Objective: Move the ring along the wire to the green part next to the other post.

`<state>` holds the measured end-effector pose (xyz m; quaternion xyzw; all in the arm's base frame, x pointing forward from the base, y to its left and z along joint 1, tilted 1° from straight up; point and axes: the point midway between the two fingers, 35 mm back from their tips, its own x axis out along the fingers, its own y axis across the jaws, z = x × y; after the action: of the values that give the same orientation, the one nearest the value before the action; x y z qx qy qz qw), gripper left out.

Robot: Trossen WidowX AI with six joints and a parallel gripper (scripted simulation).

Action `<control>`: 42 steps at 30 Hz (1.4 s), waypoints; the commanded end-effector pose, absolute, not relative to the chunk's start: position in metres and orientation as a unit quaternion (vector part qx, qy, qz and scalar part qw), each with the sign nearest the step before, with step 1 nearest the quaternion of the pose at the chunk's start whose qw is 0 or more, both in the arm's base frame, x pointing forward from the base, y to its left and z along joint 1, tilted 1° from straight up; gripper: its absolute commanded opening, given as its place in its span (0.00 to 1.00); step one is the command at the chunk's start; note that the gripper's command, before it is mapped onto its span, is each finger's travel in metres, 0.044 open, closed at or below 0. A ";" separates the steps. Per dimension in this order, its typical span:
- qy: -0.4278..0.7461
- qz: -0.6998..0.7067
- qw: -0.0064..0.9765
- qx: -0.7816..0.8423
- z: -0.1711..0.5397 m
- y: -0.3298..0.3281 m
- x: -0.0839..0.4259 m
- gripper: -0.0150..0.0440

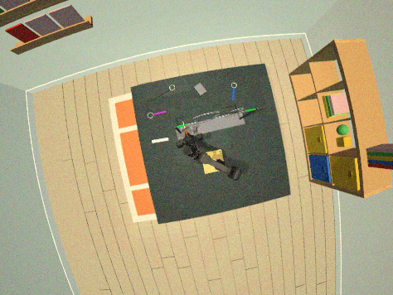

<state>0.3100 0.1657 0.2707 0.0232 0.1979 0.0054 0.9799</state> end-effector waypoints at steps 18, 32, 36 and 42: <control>0.193 0.004 0.981 0.029 0.259 0.169 0.311 0.00; 0.193 0.004 0.981 0.029 0.259 0.169 0.311 0.00; 0.194 0.007 0.981 0.027 0.260 0.169 0.311 0.04; 0.194 0.007 0.981 0.027 0.260 0.169 0.311 0.31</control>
<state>0.3112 0.1693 0.2597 0.0265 0.1940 0.0066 0.9806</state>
